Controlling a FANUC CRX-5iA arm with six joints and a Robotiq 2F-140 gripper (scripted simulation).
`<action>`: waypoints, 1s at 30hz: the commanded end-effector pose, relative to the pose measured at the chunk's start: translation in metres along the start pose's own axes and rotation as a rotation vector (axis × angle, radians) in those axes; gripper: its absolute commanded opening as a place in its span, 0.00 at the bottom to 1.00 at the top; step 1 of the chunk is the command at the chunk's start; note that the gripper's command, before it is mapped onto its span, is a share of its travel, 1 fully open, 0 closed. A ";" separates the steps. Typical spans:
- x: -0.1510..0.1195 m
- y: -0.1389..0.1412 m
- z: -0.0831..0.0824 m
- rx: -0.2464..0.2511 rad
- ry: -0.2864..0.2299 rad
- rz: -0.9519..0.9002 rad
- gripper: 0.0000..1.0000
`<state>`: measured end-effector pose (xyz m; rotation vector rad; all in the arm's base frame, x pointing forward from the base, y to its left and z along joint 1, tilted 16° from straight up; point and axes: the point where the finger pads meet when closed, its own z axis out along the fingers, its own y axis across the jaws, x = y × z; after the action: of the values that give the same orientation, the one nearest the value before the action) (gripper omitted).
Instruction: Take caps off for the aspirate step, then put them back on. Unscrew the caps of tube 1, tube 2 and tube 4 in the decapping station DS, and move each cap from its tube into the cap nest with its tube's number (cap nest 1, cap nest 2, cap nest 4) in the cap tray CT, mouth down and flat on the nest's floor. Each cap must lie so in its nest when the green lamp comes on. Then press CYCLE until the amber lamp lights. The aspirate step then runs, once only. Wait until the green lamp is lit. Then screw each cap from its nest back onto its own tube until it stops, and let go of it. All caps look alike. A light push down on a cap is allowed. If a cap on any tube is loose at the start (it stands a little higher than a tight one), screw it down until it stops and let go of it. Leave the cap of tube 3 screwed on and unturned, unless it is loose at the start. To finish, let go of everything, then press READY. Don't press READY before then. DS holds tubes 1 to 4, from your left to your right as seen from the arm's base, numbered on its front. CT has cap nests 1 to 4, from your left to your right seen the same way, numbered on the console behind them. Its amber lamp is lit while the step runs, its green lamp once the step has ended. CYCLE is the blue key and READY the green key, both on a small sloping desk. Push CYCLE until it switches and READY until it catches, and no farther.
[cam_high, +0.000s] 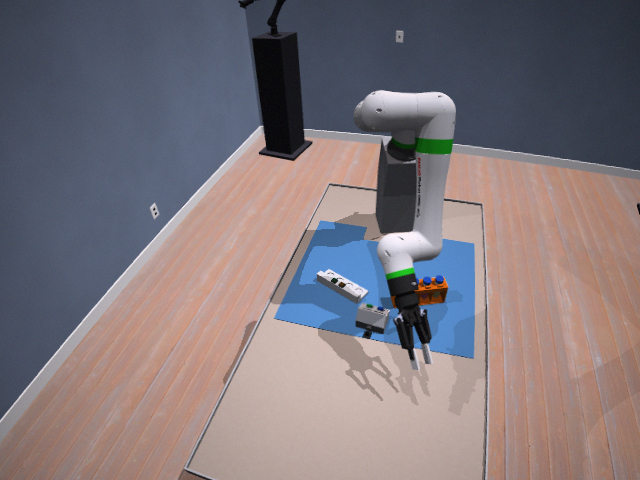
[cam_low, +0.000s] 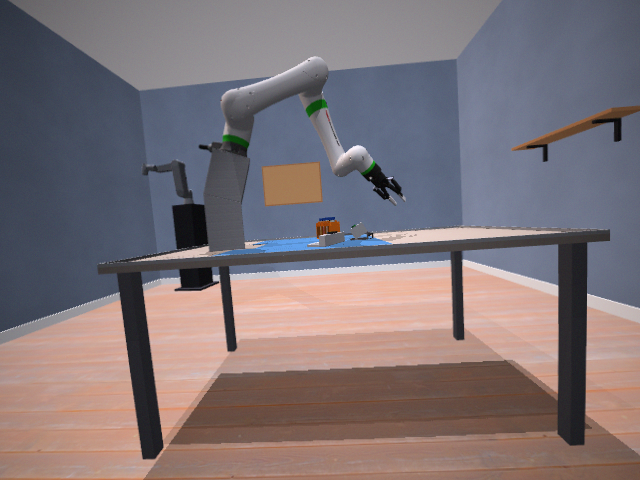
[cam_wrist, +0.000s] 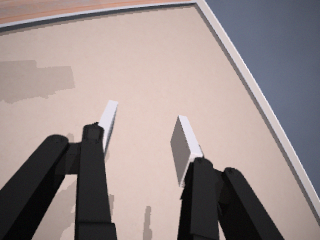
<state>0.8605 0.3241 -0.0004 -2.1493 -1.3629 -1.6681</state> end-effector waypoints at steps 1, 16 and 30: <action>-0.016 0.000 -0.012 0.000 -0.053 0.112 0.35; -0.060 -0.008 -0.046 -0.031 -0.189 0.420 0.35; -0.099 -0.021 -0.084 -0.078 -0.303 0.684 0.35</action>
<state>0.7945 0.2412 -0.0518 -2.5517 -0.5547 -1.2178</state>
